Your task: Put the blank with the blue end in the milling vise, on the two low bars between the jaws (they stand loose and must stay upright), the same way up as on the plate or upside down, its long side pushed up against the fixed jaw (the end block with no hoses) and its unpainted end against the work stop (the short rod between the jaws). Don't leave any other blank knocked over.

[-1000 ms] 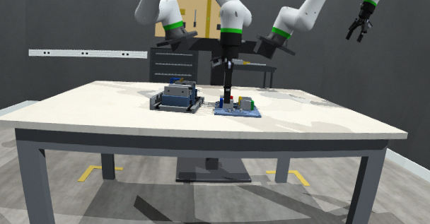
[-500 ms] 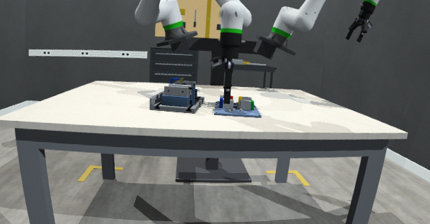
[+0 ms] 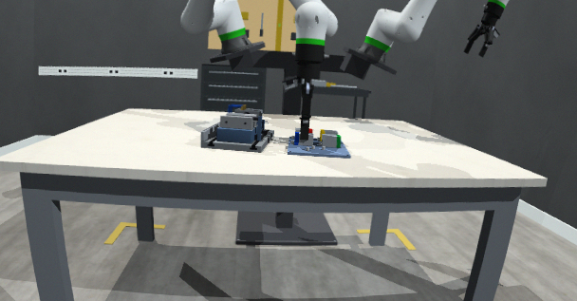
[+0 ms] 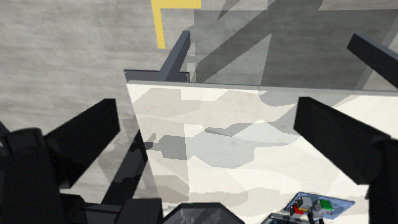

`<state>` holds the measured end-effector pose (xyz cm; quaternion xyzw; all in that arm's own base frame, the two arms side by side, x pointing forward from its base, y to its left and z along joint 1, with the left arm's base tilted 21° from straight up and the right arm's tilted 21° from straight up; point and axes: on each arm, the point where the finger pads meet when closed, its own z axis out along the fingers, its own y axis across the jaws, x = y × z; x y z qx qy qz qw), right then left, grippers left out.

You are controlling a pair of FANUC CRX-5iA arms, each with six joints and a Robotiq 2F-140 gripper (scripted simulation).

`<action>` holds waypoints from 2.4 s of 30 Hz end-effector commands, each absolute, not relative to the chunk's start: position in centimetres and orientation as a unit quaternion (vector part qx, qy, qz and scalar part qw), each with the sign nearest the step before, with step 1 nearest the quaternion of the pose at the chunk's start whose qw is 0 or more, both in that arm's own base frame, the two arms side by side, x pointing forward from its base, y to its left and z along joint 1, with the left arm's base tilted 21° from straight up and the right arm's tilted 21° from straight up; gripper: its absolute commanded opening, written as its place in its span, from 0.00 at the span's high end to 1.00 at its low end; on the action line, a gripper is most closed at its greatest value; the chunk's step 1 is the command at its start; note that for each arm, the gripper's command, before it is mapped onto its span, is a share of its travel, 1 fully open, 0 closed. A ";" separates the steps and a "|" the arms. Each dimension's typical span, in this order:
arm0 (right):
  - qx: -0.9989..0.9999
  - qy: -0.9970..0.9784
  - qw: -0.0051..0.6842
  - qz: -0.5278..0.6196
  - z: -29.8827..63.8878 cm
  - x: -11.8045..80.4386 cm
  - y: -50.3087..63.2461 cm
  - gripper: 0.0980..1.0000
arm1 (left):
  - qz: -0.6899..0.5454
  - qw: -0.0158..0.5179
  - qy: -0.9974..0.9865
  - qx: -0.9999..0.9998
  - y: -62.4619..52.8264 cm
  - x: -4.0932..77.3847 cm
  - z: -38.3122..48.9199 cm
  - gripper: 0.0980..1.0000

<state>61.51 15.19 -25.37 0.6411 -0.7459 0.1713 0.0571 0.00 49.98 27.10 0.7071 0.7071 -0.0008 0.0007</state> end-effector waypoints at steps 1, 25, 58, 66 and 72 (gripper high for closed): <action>0.641 -0.746 0.056 0.172 -25.3 61.6 15.3 1.00 | 0.000 0.000 0.707 0.707 50.0 0.0 27.2 0.00; 0.641 -0.746 0.056 0.172 -25.3 61.6 15.3 1.00 | 0.000 0.000 0.707 0.707 50.0 0.0 27.2 0.00; 0.641 -0.746 0.056 0.172 -25.3 61.6 15.3 1.00 | 0.000 0.000 0.707 0.707 50.0 0.0 27.2 0.00; 0.641 -0.746 0.056 0.172 -24.2 61.4 15.7 1.00 | 0.000 0.000 0.707 0.707 50.0 0.0 27.2 0.00; 0.641 -0.746 0.056 0.172 -23.0 61.2 16.1 1.00 | 0.000 0.000 0.707 0.707 50.0 0.0 27.2 0.00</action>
